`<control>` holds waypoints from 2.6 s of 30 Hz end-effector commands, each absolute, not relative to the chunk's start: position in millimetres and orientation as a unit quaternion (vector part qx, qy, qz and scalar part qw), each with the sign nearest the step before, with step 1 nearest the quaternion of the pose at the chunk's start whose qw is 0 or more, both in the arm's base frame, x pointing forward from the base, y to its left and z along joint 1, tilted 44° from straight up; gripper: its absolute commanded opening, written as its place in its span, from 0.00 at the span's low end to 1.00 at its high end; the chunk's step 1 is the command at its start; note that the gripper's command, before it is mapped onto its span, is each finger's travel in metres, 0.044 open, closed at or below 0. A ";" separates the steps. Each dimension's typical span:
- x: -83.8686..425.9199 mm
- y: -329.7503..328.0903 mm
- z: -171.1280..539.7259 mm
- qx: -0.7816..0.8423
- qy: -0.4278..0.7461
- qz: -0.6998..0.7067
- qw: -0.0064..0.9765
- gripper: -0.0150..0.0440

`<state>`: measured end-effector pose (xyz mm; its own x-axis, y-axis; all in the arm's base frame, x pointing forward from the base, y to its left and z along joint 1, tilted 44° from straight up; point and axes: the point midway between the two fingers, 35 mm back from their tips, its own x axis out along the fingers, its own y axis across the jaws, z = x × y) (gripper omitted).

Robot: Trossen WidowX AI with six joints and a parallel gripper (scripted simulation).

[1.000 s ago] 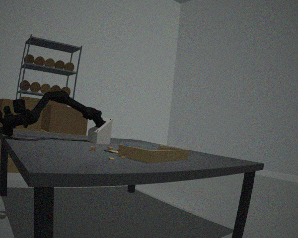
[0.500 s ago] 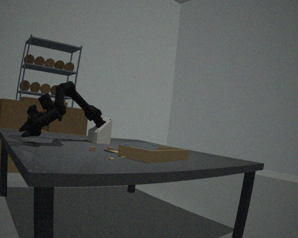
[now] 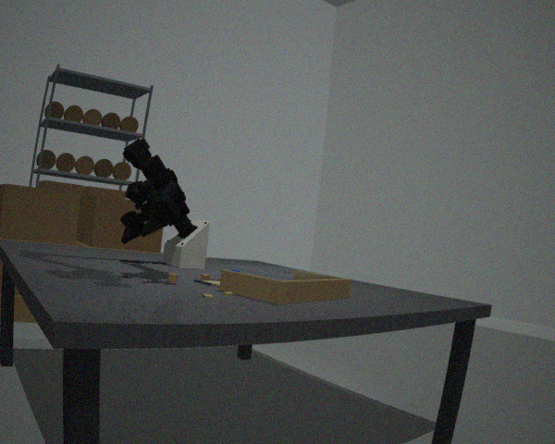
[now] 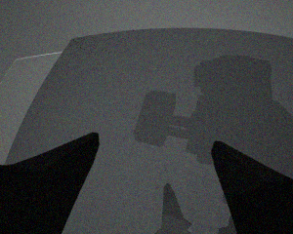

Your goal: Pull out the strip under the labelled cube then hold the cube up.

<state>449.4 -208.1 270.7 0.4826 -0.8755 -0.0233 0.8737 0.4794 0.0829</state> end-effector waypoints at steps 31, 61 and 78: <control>305.6 101.3 76.0 -0.367 0.251 -0.068 0.893 0.93; 373.9 61.3 67.8 -0.390 0.432 -0.112 0.806 0.26; 418.9 -49.4 84.8 -0.365 0.651 -0.167 0.644 0.25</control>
<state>408.1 -1.7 75.0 0.3145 -0.6572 -0.6850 -0.2299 0.6474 -0.7266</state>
